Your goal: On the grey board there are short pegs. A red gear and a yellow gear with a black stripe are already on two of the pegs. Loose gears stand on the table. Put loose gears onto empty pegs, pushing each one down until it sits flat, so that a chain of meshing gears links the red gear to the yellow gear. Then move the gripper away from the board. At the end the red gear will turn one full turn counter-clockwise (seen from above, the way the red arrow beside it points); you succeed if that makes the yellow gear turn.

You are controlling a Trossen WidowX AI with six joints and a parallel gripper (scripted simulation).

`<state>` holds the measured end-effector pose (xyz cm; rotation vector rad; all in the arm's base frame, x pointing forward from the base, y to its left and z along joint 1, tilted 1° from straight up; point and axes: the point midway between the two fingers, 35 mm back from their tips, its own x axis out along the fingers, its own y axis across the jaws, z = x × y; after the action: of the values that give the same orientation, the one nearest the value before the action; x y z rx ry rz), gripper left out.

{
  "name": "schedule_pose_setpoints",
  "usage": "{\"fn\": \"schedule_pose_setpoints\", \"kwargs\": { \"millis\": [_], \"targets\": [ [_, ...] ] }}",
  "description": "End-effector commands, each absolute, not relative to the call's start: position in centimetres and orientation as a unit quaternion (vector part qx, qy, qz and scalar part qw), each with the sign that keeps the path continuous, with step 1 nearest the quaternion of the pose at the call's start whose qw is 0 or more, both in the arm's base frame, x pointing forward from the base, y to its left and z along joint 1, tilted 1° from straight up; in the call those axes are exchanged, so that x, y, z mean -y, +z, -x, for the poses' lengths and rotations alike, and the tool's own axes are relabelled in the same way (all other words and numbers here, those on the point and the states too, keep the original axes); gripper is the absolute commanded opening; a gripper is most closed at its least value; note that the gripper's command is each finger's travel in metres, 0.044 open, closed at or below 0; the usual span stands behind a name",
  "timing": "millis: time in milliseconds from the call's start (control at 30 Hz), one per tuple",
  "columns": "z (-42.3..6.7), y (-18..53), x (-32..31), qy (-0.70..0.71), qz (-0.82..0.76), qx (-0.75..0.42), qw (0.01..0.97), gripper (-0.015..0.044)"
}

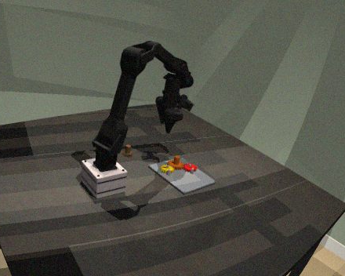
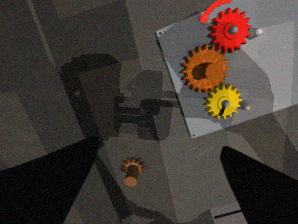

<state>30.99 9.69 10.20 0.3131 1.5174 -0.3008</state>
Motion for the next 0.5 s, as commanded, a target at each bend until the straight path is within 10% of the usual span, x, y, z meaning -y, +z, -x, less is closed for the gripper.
{"fn": "schedule_pose_setpoints", "kwargs": {
  "millis": [0, 467],
  "targets": [
    [-28.7, 11.2, -14.5, -0.121, -0.132, -0.683, 0.708, 0.044],
    [-19.0, 13.1, -25.2, -0.131, -0.147, -0.687, 0.699, 0.044]
  ]
}}
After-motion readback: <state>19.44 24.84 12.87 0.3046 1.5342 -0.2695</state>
